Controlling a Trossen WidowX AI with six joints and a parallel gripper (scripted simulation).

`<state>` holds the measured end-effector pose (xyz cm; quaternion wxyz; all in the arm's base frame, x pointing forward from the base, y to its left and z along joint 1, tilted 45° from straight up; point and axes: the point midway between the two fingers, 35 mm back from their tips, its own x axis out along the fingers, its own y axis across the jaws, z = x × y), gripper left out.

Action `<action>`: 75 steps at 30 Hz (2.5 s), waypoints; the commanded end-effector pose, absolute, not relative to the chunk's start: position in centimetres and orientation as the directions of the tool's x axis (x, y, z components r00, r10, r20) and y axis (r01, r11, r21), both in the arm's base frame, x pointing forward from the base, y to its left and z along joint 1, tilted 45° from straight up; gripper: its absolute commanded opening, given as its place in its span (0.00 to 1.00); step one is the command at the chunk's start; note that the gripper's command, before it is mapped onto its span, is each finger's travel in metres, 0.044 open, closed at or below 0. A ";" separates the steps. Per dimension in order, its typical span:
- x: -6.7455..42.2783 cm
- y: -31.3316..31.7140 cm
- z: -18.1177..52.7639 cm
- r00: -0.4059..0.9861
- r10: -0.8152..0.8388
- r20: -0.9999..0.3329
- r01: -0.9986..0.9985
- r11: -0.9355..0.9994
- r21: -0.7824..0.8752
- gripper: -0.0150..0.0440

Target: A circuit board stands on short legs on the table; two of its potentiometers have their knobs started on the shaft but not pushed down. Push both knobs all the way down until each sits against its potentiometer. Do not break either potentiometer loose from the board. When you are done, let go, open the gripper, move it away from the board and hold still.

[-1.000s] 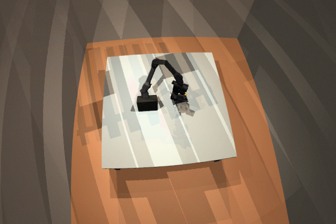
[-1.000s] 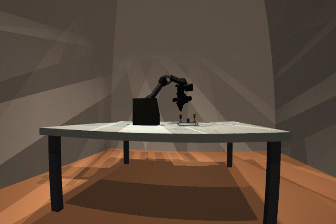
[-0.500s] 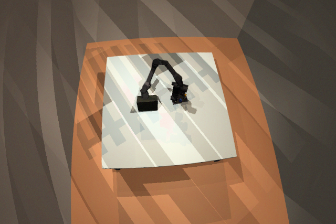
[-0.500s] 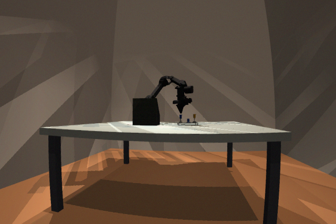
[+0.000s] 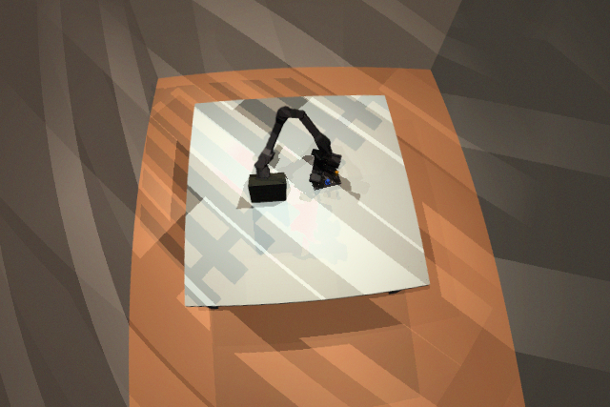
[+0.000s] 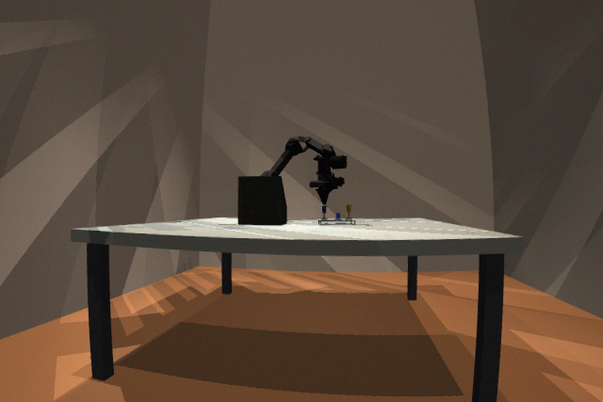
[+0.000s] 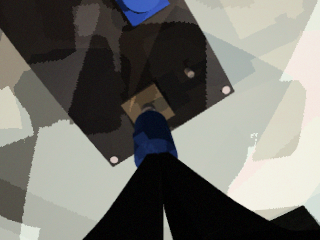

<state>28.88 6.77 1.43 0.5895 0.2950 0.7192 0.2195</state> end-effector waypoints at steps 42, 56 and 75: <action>28.7 7.3 1.0 -0.134 0.686 -0.715 0.169 0.727 0.665 0.25; 28.6 7.6 0.6 -0.134 0.686 -0.715 0.169 0.727 0.665 0.25; 28.5 8.3 0.0 -0.134 0.686 -0.715 0.169 0.727 0.666 0.25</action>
